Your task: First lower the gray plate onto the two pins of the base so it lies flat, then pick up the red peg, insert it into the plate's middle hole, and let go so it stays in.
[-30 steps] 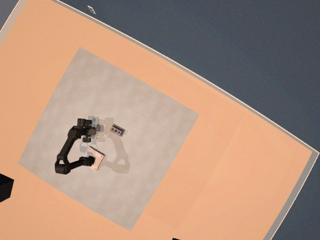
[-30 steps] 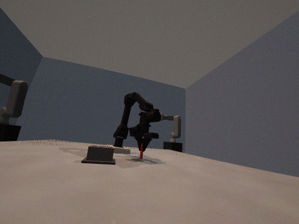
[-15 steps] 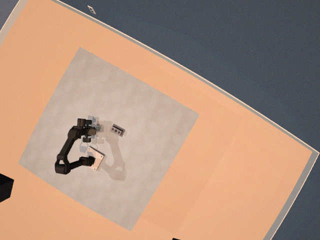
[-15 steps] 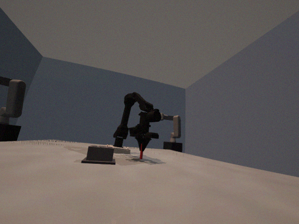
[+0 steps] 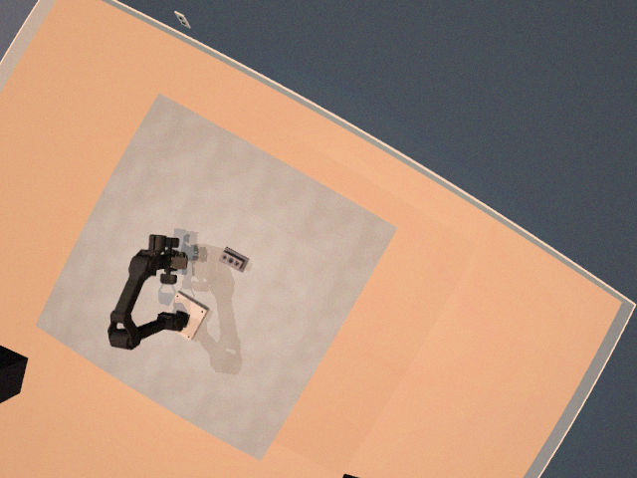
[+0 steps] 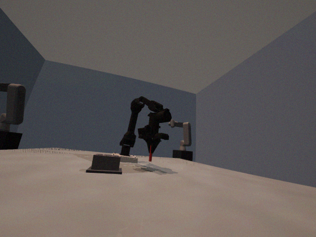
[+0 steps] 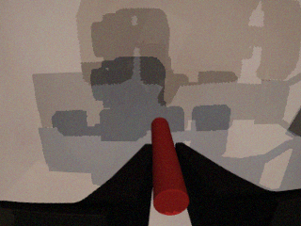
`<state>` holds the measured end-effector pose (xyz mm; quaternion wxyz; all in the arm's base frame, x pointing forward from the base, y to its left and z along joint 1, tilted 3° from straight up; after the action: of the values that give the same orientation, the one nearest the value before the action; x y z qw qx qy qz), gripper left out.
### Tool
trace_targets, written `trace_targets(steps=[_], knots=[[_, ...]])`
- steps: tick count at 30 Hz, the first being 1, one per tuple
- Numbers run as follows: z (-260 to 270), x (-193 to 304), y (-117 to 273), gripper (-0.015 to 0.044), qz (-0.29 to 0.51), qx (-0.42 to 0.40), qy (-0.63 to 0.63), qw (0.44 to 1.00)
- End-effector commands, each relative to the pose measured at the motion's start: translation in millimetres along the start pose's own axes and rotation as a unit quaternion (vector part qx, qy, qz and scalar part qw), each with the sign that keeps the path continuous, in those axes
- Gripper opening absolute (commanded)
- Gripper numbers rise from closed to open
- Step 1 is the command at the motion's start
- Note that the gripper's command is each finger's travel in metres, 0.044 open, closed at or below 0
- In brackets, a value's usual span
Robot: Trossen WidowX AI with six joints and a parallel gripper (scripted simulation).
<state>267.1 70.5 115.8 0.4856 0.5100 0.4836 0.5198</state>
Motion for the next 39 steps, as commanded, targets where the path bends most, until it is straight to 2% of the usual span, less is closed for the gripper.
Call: trace_targets(steps=[1, 11, 12, 39], knots=[[2.0, 0.6, 17.0, 0.0000, 0.002, -0.004, 0.002, 1.000], [2.6, 1.0, 49.6, 0.0000, 0.002, -0.004, 0.002, 1.000], [2.3, 0.3, 35.4, 0.0000, 0.000, 0.000, 0.000, 1.000], [39.8, -60.3, 39.7, 0.0000, 0.001, -0.004, 0.002, 1.000]])
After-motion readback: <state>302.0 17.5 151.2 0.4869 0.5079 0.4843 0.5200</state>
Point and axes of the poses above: the point midway between the two fingers, 35 mm back from their tips, its own y axis back along the fingers, its own z axis across the jaws, x = y × z, the point moved 3 cm from there along y, back along the fingers, and after that the axes turned 15 degrees about -y, right-handed, at the moved point
